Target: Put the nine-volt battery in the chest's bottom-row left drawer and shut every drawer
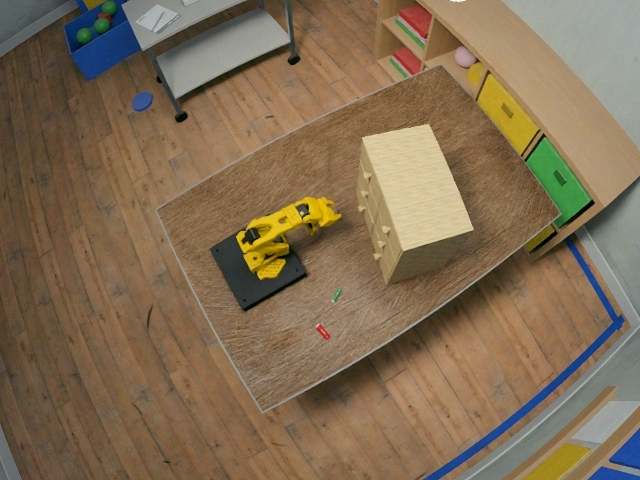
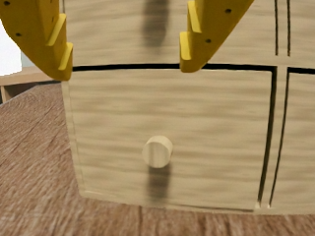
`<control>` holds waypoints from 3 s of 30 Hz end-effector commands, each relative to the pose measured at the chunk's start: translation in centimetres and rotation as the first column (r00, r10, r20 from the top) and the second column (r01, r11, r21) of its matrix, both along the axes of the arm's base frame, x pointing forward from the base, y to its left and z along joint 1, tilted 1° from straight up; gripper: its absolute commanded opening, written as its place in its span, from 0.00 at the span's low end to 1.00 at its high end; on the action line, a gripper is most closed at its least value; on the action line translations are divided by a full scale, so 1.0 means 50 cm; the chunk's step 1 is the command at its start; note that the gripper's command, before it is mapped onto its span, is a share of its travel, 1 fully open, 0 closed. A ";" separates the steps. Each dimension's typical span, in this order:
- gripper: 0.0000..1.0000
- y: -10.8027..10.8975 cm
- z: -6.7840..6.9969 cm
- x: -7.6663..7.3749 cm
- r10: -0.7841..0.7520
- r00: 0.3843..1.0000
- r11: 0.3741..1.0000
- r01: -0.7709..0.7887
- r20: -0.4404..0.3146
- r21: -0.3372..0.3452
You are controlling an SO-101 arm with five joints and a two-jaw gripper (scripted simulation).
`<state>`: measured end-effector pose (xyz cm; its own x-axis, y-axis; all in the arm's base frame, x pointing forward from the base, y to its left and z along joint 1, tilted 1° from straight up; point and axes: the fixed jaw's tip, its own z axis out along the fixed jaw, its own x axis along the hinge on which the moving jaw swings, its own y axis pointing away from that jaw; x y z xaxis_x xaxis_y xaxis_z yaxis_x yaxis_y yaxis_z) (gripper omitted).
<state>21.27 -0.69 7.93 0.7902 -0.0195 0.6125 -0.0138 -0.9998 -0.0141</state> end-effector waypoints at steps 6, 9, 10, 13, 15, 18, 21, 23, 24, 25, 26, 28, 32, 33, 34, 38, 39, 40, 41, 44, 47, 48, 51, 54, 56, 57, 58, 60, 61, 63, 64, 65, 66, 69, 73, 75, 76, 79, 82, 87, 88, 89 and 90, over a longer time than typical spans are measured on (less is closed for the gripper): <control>0.21 0.004 0.010 -0.067 -0.001 0.996 1.000 0.002 -0.085 0.010; 0.21 0.004 0.011 -0.074 -0.001 0.996 1.000 0.002 -0.093 0.010; 0.21 0.004 0.013 -0.081 -0.001 0.995 1.000 0.002 -0.100 0.010; 0.21 0.005 0.016 -0.101 0.000 0.993 1.000 0.002 -0.122 0.011; 0.21 0.005 0.017 -0.115 0.000 0.991 1.000 0.002 -0.136 0.011; 0.21 0.005 0.018 -0.124 0.000 0.989 1.000 0.002 -0.145 0.011; 0.21 0.005 0.018 -0.124 0.000 0.989 1.000 0.002 -0.145 0.011; 0.21 0.005 0.018 -0.124 0.000 0.989 1.000 0.002 -0.145 0.011; 0.21 0.005 0.018 -0.124 0.000 0.989 1.000 0.002 -0.145 0.011; 0.21 0.005 0.018 -0.124 0.000 0.989 1.000 0.002 -0.145 0.011; 0.21 0.005 0.018 -0.124 0.000 0.989 1.000 0.002 -0.145 0.011; 0.21 0.005 0.018 -0.124 0.000 0.989 1.000 0.002 -0.145 0.011; 0.21 0.005 0.018 -0.124 0.000 0.989 1.000 0.002 -0.145 0.011; 0.21 0.005 0.018 -0.124 0.000 0.989 1.000 0.002 -0.145 0.011; 0.21 0.005 0.018 -0.124 0.000 0.989 1.000 0.002 -0.145 0.011; 0.21 0.005 0.018 -0.124 0.000 0.989 1.000 0.002 -0.145 0.011; 0.21 0.005 0.018 -0.124 0.000 0.989 1.000 0.002 -0.145 0.011; 0.21 0.005 0.018 -0.124 0.000 0.989 1.000 0.002 -0.145 0.011; 0.21 0.005 0.018 -0.124 0.000 0.989 1.000 0.002 -0.145 0.011; 0.21 0.004 0.024 -0.117 0.000 0.993 1.000 0.001 -0.116 0.011; 0.21 0.004 0.034 -0.106 0.000 0.997 1.000 0.000 -0.073 0.011; 0.21 0.004 0.037 -0.103 0.001 0.998 1.000 0.000 -0.058 0.010; 0.21 0.004 0.047 -0.093 0.001 1.000 1.000 -0.001 -0.015 0.010; 0.21 0.003 0.058 -0.084 0.001 1.000 1.000 -0.001 0.029 0.009; 0.21 0.003 0.058 -0.084 0.001 1.000 1.000 -0.001 0.029 0.009; 0.21 0.003 0.058 -0.084 0.001 1.000 1.000 -0.001 0.029 0.009; 0.21 0.003 0.058 -0.084 0.001 1.000 1.000 -0.001 0.029 0.009; 0.21 0.003 0.058 -0.084 -0.019 0.999 1.000 0.018 0.029 0.025; 0.21 0.003 0.057 -0.084 -0.039 0.999 0.998 0.038 0.028 0.040; 0.21 0.002 0.057 -0.085 -0.079 0.997 0.995 0.077 0.026 0.071; 0.21 0.002 0.057 -0.085 -0.099 0.995 0.992 0.096 0.024 0.086; 0.21 0.002 0.056 -0.085 -0.119 0.993 0.988 0.116 0.022 0.102; 0.21 0.002 0.056 -0.086 -0.138 0.990 0.984 0.135 0.020 0.117; 0.21 0.001 0.056 -0.087 -0.197 0.980 0.968 0.193 0.012 0.162; 0.21 0.001 0.055 -0.088 -0.273 0.962 0.938 0.267 -0.003 0.221; 0.21 0.001 0.054 -0.088 -0.292 0.956 0.929 0.286 -0.008 0.236; 0.21 0.001 0.054 -0.088 -0.292 0.956 0.929 0.286 -0.008 0.236; 0.21 0.000 0.054 -0.089 -0.347 0.938 0.899 0.339 -0.023 0.278; 0.21 0.000 0.053 -0.090 -0.400 0.916 0.863 0.391 -0.040 0.319; 0.21 0.000 0.052 -0.091 -0.483 0.872 0.793 0.472 -0.075 0.384; 0.21 0.000 0.052 -0.091 -0.499 0.863 0.778 0.488 -0.082 0.396; 0.21 0.000 0.052 -0.091 -0.515 0.853 0.762 0.503 -0.090 0.408; 0.21 0.000 0.052 -0.092 -0.530 0.843 0.746 0.518 -0.098 0.420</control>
<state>16.55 -0.59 10.25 0.6176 -0.6181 0.4863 -0.4846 -0.7861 -0.3837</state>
